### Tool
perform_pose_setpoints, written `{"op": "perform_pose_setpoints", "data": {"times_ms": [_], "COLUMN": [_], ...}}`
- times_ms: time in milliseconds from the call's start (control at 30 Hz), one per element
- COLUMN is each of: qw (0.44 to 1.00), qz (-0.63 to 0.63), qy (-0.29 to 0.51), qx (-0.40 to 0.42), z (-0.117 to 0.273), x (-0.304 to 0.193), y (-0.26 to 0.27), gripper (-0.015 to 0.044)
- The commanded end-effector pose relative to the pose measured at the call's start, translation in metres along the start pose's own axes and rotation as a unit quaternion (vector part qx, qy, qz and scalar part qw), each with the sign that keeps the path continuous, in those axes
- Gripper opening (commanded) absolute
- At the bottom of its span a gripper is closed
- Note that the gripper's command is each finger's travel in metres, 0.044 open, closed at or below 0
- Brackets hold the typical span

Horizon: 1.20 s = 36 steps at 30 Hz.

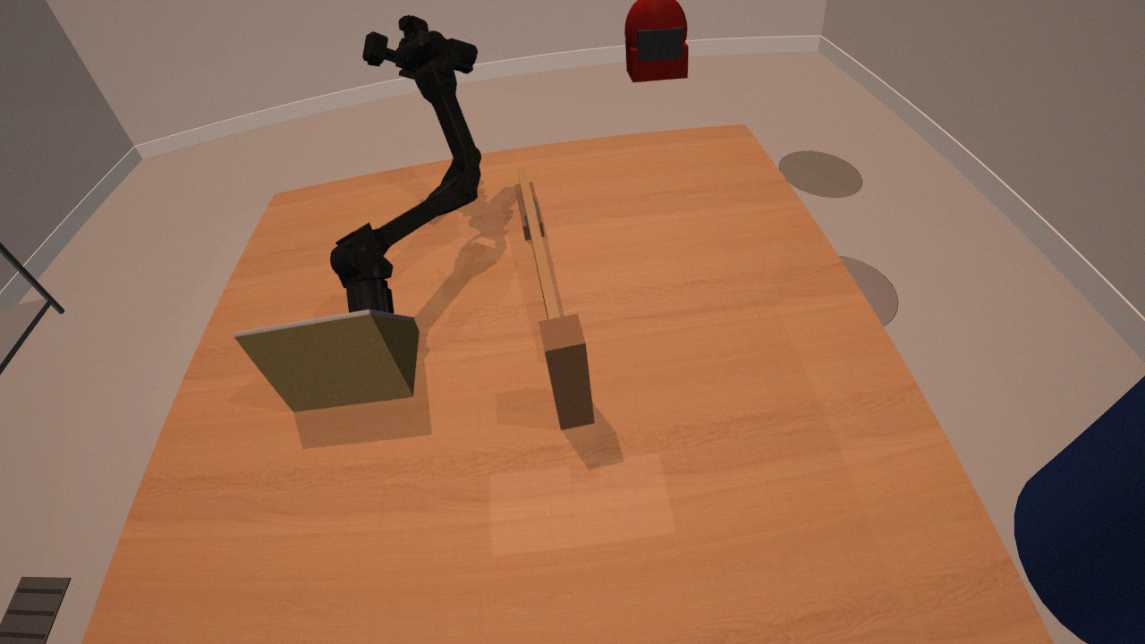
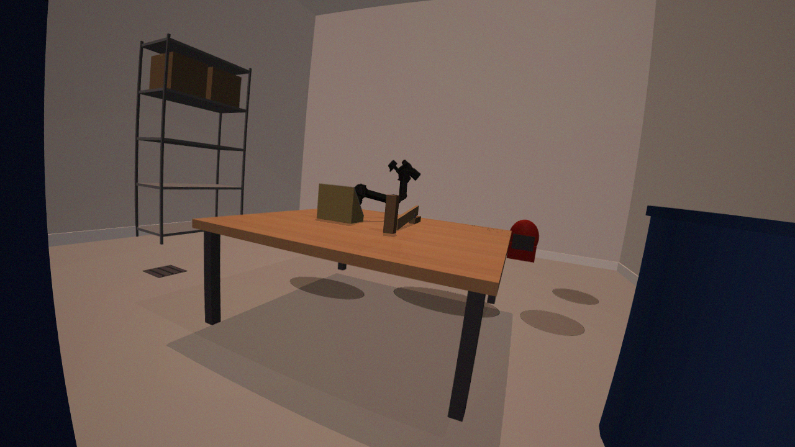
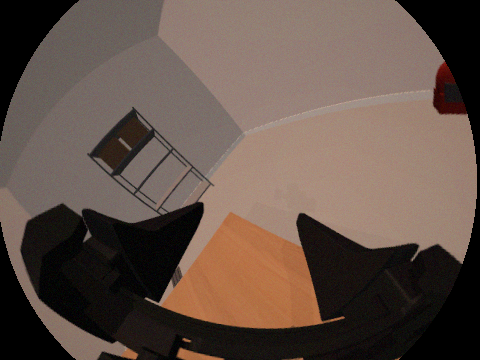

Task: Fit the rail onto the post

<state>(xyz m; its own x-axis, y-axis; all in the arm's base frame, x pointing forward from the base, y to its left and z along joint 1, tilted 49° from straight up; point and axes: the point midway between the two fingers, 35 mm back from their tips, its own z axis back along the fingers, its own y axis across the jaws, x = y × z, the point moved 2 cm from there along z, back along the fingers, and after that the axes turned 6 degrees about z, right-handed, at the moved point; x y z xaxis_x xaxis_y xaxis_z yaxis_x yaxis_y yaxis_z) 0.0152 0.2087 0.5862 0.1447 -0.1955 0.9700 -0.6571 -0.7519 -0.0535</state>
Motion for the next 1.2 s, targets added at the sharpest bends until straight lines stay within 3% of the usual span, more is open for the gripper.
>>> {"op": "perform_pose_setpoints", "data": {"times_ms": [0, 133, 367, 567, 933, 1167], "qw": [1.0, 0.998, 0.971, 0.925, 0.768, 0.66], "qz": [0.002, 0.04, 0.158, 0.236, 0.35, 0.372], "qy": [-0.001, -0.027, -0.119, -0.196, -0.377, -0.474], "qx": [0.001, 0.028, 0.131, 0.225, 0.382, 0.449], "z": [0.0, -0.006, -0.007, 0.014, 0.112, 0.189], "x": [0.0, 0.01, 0.034, 0.044, 0.046, 0.034], "y": [0.001, 0.028, 0.128, 0.214, 0.349, 0.395], "gripper": [0.0426, 0.044, 0.044, 0.044, 0.044, 0.044]}}
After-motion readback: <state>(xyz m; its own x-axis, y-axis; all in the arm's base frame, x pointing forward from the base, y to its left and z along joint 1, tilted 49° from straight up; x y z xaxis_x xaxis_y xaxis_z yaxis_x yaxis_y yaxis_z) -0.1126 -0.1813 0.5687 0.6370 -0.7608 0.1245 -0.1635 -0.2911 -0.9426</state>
